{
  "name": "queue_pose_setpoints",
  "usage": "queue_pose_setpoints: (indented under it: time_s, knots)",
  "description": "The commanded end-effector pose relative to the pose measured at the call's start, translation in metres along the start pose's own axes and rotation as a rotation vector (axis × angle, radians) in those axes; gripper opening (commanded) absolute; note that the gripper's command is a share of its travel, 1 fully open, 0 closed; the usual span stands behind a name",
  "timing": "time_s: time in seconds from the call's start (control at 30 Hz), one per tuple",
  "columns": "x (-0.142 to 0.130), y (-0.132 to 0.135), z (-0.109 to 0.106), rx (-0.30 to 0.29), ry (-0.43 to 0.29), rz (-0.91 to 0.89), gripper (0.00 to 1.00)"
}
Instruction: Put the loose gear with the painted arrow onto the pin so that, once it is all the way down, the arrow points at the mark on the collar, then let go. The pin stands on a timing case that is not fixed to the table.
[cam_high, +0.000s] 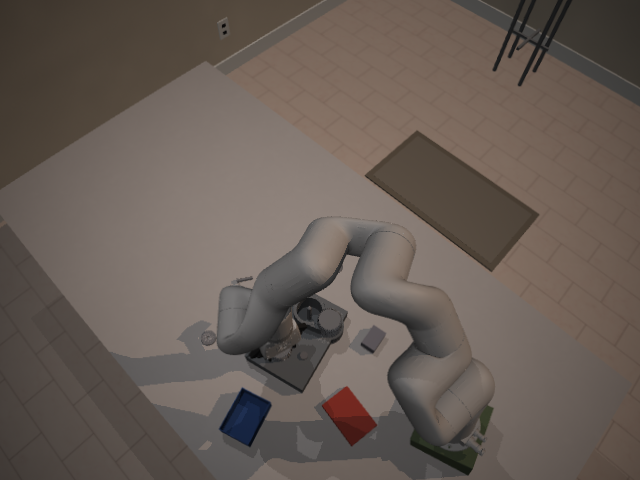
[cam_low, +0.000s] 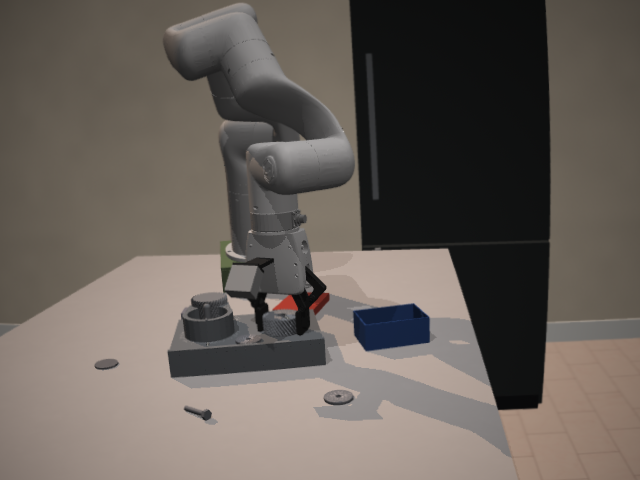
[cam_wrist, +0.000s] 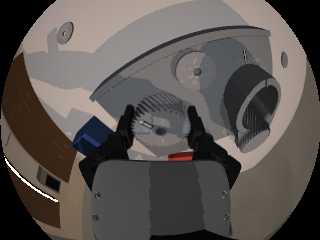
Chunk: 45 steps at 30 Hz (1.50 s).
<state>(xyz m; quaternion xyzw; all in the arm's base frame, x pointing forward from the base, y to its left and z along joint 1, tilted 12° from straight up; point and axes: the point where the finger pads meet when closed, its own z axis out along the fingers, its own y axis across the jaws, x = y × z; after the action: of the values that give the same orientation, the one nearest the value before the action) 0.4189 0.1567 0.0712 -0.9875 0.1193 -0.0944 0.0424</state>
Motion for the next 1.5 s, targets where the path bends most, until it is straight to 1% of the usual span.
queue_pose_setpoints:
  time_s: [0.0,1.23,1.47]
  knots:
    - [0.0006,0.0002,-0.0006,0.0,0.001,0.001,0.0]
    - [0.0006,0.0002,-0.0012,0.0,0.001,0.001,0.0]
    - [0.0006,0.0002,-0.0059,0.0,0.001,0.001,0.0]
